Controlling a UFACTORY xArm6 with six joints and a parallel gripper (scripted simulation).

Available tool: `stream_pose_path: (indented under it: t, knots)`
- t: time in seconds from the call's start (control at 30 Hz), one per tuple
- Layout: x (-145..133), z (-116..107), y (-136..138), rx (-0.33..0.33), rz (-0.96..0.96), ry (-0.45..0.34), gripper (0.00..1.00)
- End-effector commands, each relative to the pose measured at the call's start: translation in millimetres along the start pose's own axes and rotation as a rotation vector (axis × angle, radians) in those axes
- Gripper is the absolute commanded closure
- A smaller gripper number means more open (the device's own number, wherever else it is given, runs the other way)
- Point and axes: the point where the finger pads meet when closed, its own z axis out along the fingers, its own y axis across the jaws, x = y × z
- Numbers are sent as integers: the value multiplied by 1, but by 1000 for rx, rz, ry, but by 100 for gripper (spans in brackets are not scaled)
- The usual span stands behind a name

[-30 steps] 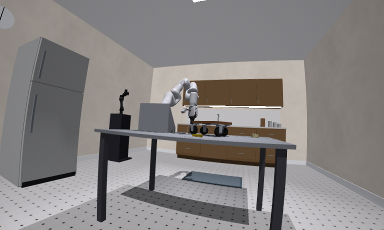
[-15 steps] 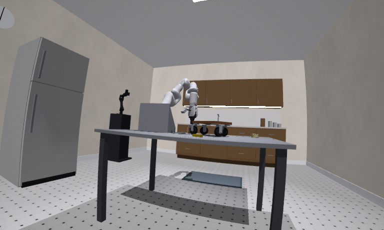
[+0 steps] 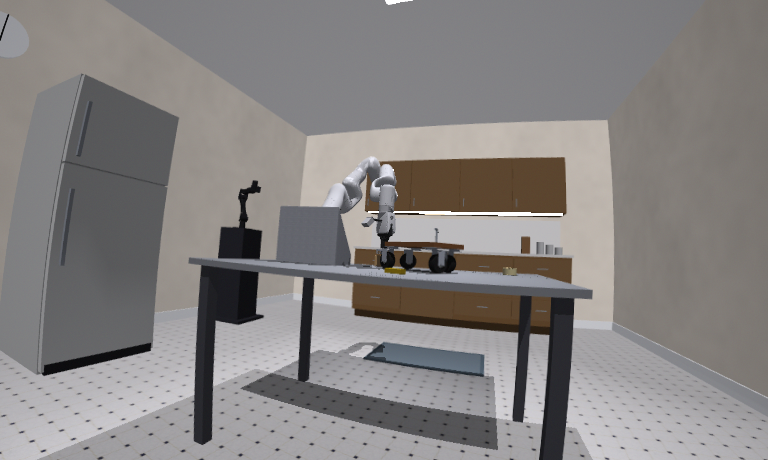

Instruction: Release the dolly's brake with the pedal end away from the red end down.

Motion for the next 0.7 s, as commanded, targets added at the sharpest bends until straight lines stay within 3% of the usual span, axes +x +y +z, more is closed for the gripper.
stream_pose_path:
  t: [0.0,0.67]
  knots:
    - [0,1,-1,2,-1,-1,100]
    - [0,9,-1,2,-1,-1,100]
